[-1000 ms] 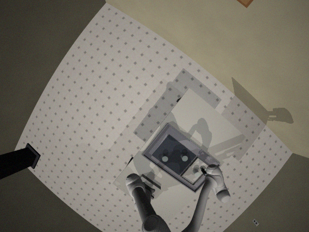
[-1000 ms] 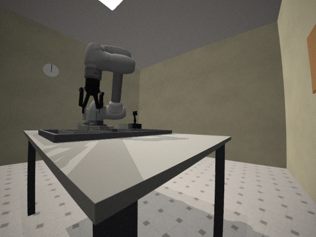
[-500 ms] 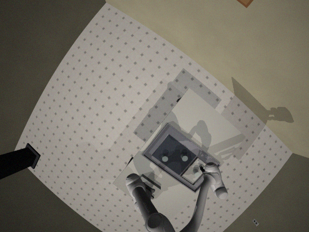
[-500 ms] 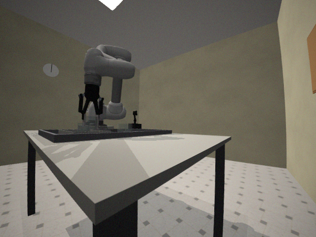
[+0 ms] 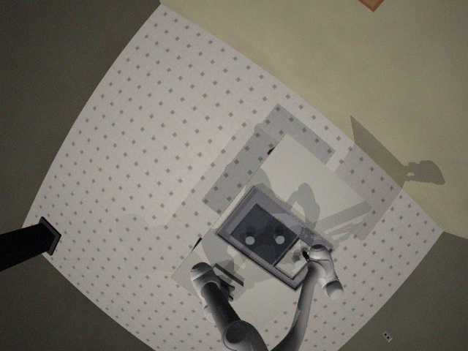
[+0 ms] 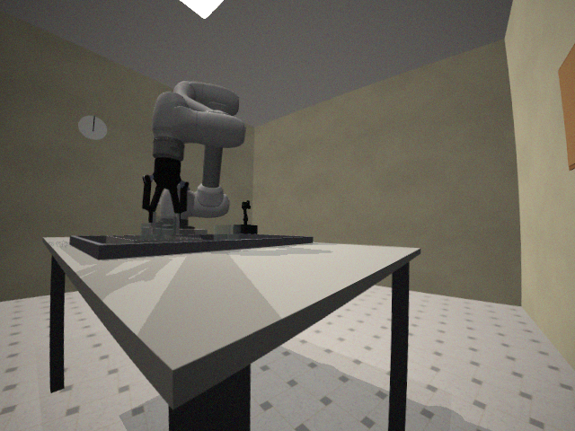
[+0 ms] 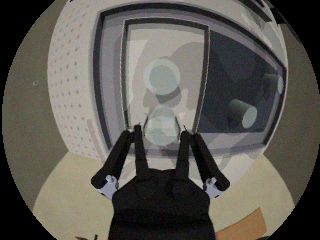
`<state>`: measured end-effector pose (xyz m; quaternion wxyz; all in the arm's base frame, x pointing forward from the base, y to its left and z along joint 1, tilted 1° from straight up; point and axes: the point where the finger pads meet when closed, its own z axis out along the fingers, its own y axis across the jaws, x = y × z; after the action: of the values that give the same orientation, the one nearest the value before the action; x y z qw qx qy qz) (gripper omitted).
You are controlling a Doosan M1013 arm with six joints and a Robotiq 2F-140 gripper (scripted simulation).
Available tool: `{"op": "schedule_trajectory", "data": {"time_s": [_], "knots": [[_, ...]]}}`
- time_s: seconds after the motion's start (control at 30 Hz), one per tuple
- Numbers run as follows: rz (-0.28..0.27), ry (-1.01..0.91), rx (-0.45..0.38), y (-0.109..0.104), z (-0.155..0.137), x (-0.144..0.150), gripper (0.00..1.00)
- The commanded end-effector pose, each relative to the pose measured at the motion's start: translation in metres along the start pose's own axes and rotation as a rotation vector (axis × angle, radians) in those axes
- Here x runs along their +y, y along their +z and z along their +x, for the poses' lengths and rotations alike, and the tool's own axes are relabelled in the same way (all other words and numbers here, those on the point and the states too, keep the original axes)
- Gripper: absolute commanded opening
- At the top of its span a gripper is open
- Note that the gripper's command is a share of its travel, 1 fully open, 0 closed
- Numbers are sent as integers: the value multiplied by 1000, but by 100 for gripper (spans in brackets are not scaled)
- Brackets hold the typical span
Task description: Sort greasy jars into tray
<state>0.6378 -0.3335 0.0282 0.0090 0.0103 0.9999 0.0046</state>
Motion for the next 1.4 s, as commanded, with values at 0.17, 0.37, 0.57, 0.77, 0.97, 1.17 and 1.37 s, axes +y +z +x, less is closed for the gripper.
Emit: {"op": "schedule_trajectory", "data": {"time_s": [0.17,0.37,0.57,0.77,0.97,1.17,1.37], "knots": [[0,0,0,10,0,0,0],[0,0,0,15,0,0,0],[0,0,0,18,0,0,0],[0,0,0,18,0,0,100],[0,0,0,18,0,0,100],[0,0,0,18,0,0,100],[0,0,0,6,0,0,100]]}}
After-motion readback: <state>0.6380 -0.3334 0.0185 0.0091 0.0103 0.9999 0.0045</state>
